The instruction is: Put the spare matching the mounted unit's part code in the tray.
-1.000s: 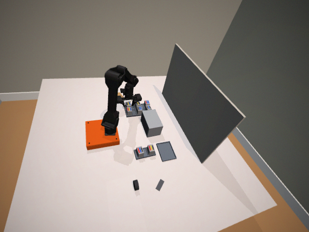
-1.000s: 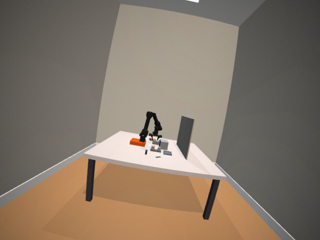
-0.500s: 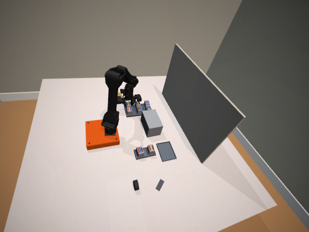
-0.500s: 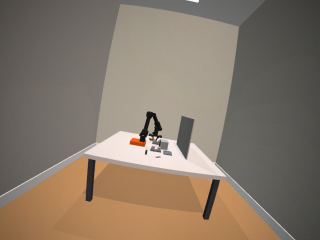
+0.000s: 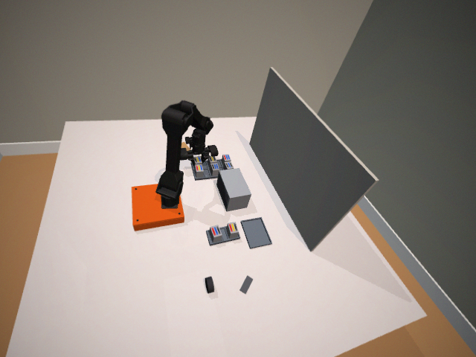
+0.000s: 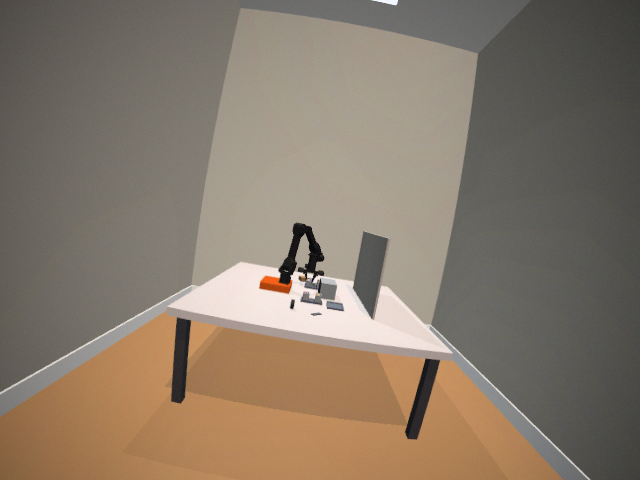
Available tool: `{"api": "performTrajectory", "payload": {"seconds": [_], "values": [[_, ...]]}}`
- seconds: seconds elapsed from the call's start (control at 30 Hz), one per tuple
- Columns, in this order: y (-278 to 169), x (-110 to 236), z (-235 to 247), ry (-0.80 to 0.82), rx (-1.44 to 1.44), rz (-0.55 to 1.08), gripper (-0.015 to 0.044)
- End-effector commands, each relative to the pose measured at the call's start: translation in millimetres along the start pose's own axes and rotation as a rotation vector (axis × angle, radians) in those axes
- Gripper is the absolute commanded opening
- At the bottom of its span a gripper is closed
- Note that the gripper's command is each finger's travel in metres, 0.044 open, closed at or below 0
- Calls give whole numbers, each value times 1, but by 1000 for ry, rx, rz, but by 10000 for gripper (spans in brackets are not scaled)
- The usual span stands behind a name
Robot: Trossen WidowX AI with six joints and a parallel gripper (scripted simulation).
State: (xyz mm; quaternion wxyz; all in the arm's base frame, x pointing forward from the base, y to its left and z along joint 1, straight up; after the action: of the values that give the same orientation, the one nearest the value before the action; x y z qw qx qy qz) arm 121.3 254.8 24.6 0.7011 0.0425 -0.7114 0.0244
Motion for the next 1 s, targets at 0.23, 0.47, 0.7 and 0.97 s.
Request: {"api": "performTrajectory", "payload": {"seconds": [0.23, 0.47, 0.7, 0.97], "values": [[3, 49, -2, -1, 2, 0, 0], [0, 79, 0, -1, 4, 0, 0], [5, 91, -2, -2, 1, -6, 0], [10, 125, -2, -2, 2, -3, 0]]}}
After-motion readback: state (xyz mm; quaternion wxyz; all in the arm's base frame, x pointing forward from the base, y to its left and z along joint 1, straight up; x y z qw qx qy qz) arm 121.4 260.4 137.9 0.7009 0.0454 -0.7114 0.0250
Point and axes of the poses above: the point midway between the two fingers, 35 mm back from their tips, its own x axis back along the fingers, its own z axis across the jaws, y = z × x, the point moved 1 cm from there along x, back along the fingers, and after that the axes turned 7 degrees about -x, right-handed, at the moved point
